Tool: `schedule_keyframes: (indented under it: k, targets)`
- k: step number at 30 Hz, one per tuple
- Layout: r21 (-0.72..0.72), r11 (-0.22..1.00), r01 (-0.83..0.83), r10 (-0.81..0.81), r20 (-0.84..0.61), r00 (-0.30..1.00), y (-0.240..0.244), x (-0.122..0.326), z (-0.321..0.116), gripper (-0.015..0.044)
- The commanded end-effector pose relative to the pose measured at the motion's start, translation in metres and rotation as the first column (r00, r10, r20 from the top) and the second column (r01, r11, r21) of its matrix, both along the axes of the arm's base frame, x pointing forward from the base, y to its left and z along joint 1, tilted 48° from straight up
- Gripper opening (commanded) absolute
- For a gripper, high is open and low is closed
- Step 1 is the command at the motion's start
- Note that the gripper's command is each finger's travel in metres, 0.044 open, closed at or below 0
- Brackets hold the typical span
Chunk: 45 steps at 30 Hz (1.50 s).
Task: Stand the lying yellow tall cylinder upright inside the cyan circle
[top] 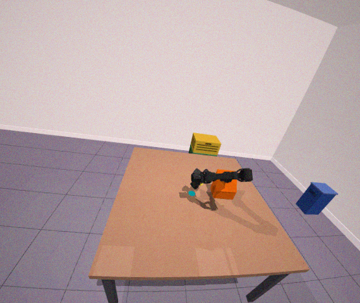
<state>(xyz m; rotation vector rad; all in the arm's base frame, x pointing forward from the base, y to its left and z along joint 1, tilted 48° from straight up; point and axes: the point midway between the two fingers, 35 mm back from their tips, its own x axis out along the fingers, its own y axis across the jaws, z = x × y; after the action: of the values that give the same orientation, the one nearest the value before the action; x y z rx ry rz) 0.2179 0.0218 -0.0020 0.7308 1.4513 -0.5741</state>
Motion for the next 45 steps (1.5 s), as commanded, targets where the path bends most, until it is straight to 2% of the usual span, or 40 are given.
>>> schedule_keyframes:
  k: [1,45]
  targets:
    - [-0.027,1.000,0.007,-0.006,0.013,1.000,0.0000,-0.0011,-0.0007,0.0105]
    - [-0.216,0.968,0.130,-0.081,0.222,0.972,-0.0001,0.0027,0.0056,0.0105]
